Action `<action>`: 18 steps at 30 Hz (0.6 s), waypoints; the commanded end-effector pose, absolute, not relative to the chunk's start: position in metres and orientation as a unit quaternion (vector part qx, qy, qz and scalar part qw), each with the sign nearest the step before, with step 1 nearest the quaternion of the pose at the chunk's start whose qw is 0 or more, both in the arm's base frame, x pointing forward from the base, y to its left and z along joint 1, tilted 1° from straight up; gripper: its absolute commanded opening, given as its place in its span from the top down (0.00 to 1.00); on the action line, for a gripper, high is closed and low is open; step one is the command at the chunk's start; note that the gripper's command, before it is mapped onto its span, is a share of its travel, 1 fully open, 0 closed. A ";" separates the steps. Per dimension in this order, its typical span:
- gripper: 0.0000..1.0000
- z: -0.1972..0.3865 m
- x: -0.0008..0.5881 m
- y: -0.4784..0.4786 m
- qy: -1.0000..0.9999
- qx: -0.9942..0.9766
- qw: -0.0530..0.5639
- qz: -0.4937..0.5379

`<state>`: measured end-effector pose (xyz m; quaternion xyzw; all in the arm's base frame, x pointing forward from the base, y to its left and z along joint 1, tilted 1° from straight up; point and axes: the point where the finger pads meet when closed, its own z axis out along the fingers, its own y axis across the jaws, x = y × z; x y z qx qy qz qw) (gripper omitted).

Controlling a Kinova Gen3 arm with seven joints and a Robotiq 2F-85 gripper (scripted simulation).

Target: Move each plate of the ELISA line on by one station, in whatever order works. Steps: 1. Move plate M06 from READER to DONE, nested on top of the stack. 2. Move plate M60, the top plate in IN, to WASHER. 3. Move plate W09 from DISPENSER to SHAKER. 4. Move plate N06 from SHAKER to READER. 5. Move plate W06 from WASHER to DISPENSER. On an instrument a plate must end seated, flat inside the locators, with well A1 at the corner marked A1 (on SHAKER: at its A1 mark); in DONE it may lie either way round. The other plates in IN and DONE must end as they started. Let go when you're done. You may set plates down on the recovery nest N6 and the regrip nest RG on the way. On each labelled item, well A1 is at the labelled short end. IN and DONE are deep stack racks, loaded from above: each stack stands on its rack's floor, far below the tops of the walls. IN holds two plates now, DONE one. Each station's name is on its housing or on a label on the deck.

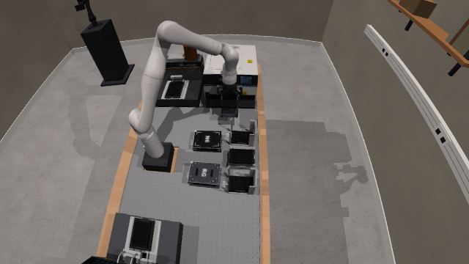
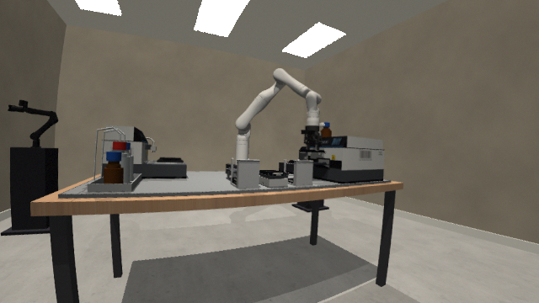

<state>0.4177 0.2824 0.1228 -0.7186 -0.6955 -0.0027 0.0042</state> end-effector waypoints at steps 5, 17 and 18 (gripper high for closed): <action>0.06 0.132 0.418 0.283 -0.695 -0.719 0.004 -0.004; 0.06 0.145 0.418 0.282 -0.695 -0.719 0.004 -0.004; 0.06 0.147 0.418 0.282 -0.695 -0.719 0.004 -0.004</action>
